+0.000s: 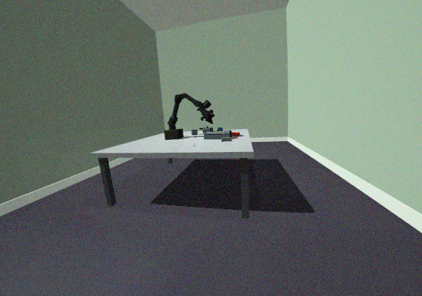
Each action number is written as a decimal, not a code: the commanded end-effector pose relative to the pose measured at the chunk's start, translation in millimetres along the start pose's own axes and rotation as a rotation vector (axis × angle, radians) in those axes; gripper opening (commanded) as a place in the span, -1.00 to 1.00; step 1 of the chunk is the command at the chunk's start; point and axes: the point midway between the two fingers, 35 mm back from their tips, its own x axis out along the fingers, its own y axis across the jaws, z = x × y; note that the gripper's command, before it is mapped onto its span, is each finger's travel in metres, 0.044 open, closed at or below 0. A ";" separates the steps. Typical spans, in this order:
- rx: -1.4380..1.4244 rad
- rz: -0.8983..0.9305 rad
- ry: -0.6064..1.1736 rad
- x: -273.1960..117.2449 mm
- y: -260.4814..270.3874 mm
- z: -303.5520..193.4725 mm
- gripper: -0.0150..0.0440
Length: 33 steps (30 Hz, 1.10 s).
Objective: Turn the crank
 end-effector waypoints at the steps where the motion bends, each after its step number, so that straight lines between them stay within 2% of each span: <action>1: 0.000 0.000 0.000 0.0 0.0 0.0 -0.49; 8: 0.000 0.000 0.000 0.0 0.0 0.0 -0.49; 25: 0.000 0.000 0.000 0.0 0.0 0.0 1.00; 26: 0.000 0.000 0.000 0.0 0.0 0.0 1.00; 33: 0.000 0.000 0.000 0.0 0.0 0.0 0.38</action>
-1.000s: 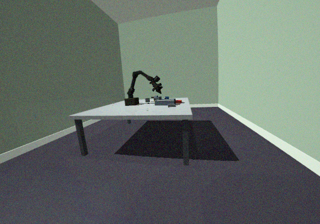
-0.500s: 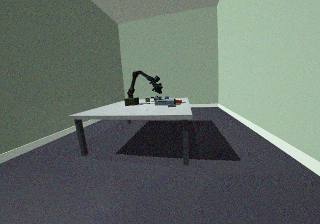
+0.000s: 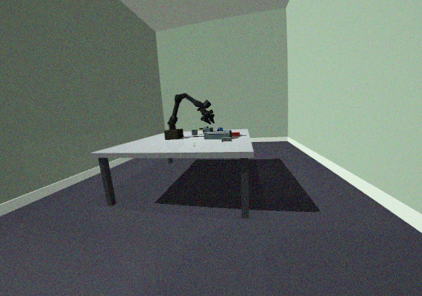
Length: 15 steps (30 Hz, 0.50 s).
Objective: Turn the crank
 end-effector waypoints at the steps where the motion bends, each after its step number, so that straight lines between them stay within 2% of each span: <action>1: 0.000 0.000 0.000 0.0 0.0 0.0 0.29; 10: 0.000 0.000 0.000 0.0 0.0 0.0 -0.49; 15: 0.000 0.000 0.000 0.0 0.0 0.0 -0.49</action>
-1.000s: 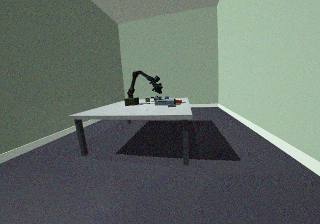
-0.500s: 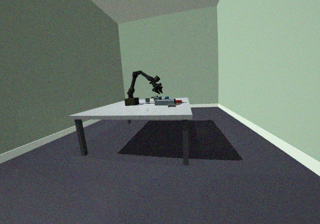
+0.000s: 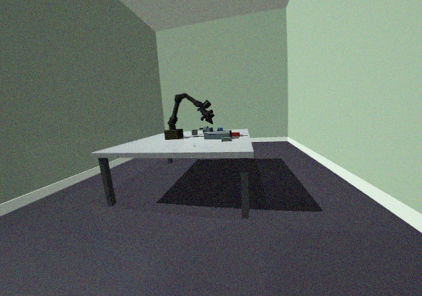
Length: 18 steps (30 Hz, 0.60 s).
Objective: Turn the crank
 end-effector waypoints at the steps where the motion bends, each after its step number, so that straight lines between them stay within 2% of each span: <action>1: 0.000 0.000 0.000 0.0 0.0 0.0 -0.49; 14: 0.000 0.000 0.000 0.0 0.0 0.0 -0.49; 18: 0.000 0.000 0.000 0.0 0.0 0.0 -0.14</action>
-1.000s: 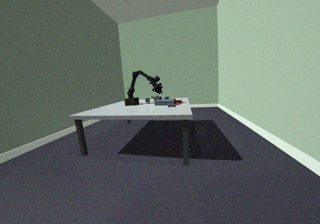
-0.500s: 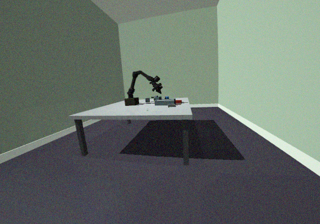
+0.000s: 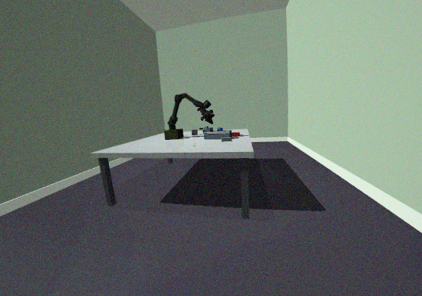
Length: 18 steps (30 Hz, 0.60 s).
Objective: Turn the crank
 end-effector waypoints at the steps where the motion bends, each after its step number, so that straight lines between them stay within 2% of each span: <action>1: 0.000 -0.001 0.000 0.0 -0.1 0.0 -0.05; 13: 0.000 -0.001 0.000 0.0 -0.1 0.0 1.00; 14: 0.000 -0.001 0.000 0.0 -0.1 0.0 1.00; 18: 0.000 -0.001 0.000 0.0 -0.1 0.0 0.64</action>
